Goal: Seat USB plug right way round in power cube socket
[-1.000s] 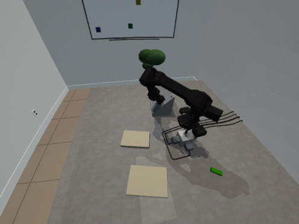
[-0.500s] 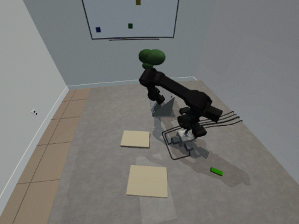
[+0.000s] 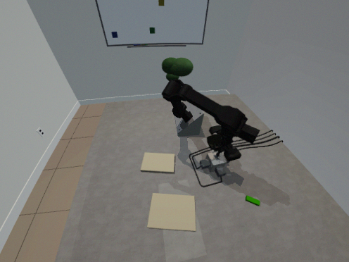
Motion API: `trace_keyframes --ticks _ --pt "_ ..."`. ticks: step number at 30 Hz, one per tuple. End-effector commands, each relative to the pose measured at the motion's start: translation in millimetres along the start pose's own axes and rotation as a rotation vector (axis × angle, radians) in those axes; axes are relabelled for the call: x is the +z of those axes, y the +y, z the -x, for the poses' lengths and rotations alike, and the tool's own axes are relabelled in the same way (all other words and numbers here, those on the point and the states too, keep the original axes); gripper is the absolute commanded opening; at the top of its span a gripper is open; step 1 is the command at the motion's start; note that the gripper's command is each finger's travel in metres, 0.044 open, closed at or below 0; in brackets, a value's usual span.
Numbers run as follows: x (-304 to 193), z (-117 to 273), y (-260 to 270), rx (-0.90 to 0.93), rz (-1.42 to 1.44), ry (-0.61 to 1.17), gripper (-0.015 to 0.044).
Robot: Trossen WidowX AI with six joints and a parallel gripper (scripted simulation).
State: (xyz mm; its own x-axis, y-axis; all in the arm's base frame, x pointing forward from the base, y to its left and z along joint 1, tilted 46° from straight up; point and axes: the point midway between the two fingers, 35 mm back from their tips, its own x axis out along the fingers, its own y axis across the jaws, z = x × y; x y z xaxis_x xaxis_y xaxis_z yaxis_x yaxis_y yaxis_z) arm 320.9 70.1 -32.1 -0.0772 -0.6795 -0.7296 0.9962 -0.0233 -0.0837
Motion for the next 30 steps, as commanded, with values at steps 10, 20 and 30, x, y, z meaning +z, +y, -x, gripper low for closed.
trace_keyframes --ticks 10,20,30 --pt "-0.6 -0.6 -0.2 0.002 0.001 0.015 0.0000" --pt "-1.1 -1.8 -0.2 0.002 -0.001 0.023 0.0000" --pt "-1.7 -3.0 -0.1 0.002 -0.003 0.030 0.0000"
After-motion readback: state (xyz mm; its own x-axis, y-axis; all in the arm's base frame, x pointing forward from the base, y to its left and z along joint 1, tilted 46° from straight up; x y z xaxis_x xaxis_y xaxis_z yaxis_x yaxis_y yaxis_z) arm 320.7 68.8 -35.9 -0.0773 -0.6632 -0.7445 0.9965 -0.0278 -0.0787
